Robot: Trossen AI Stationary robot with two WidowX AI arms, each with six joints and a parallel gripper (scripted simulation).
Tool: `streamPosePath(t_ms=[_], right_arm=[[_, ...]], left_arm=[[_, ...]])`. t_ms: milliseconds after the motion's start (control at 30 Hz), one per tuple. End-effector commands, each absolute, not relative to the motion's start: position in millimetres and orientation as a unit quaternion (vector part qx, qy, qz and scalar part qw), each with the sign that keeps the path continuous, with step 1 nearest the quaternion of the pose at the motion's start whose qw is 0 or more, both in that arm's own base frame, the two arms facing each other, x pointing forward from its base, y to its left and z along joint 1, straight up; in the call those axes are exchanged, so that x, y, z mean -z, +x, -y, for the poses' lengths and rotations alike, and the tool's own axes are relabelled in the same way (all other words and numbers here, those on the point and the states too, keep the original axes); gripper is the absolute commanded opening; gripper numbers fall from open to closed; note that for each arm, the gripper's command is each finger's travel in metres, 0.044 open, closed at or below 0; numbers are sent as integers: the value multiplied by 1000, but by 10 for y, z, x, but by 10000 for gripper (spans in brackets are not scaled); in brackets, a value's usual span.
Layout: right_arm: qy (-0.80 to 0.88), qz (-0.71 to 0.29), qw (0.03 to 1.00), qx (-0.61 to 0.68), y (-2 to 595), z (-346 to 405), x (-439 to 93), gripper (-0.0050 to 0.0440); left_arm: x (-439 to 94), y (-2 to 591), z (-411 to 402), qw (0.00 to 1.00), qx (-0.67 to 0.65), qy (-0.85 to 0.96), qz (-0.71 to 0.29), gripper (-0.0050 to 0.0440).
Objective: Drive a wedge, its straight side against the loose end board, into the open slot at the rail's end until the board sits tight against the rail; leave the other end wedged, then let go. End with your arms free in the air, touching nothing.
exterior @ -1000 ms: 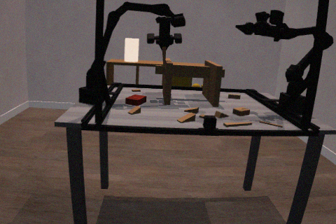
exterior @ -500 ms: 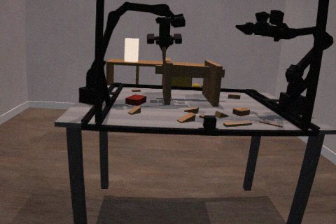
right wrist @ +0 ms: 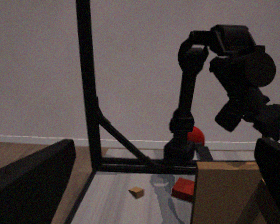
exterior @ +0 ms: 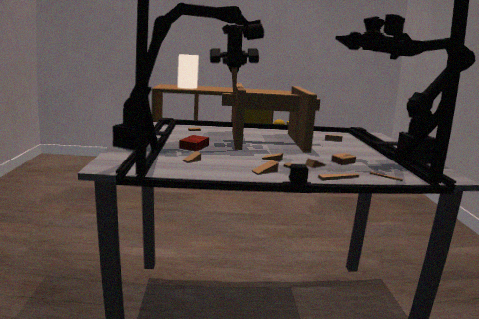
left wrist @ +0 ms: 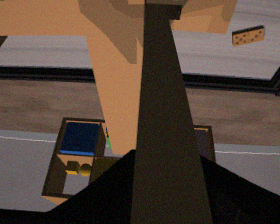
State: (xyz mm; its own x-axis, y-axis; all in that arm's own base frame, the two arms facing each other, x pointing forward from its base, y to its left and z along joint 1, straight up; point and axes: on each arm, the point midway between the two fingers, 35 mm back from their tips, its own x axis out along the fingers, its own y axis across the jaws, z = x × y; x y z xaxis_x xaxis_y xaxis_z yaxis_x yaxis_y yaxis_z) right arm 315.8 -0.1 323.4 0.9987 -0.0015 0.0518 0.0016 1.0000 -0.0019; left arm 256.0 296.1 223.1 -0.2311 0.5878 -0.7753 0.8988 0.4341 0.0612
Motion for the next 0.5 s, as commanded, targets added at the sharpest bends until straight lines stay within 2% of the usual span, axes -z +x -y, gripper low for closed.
streamPosePath(t_ms=[0, 467], right_arm=[[-1, 26, 1000, 1, 3158, 2, -3234, 440], [-1, 26, 1000, 1, 3158, 2, -3234, 440]], left_arm=[[-2179, 2561, -2960, 379, 206, 491, -757, 0], [-2024, 2563, -2959, 379, 206, 491, -757, 0]])
